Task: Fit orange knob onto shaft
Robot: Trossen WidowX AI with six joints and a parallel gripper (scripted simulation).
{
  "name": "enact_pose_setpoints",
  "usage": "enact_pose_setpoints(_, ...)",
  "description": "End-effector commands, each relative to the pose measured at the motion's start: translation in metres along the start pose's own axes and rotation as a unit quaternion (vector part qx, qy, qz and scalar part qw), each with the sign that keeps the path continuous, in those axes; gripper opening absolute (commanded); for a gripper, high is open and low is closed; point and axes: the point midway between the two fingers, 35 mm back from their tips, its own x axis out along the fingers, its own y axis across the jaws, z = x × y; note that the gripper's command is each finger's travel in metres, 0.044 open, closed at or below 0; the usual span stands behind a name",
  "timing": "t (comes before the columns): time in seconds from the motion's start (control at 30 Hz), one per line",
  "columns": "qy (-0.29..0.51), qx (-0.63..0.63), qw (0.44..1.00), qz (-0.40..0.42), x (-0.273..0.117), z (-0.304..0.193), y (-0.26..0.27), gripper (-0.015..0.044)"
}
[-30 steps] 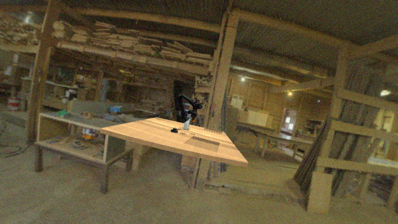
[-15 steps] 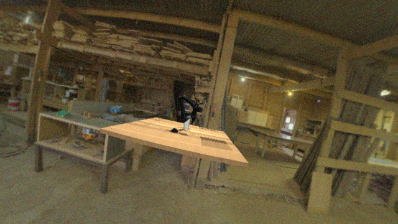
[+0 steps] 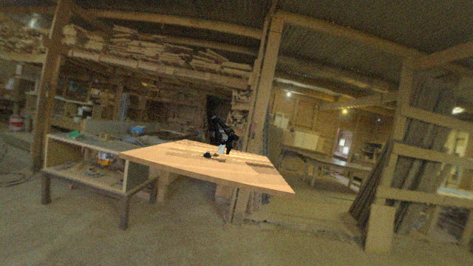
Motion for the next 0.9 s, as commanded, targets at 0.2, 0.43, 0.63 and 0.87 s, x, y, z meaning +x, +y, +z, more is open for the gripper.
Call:
enact_pose_setpoints(0.2, -0.005, 0.001, 1.000, -0.002, 0.054, 0.000, 0.001, 0.0000)
enact_pose_setpoints(0.43, -0.004, 0.001, 1.000, -0.007, 0.054, 0.001, -0.002, 0.0026)
enact_pose_setpoints(0.63, -0.004, 0.001, 1.000, -0.007, 0.054, 0.001, -0.002, 0.0184)
enact_pose_setpoints(0.87, -0.004, 0.001, 1.000, -0.007, 0.054, 0.001, -0.002, 0.0240)
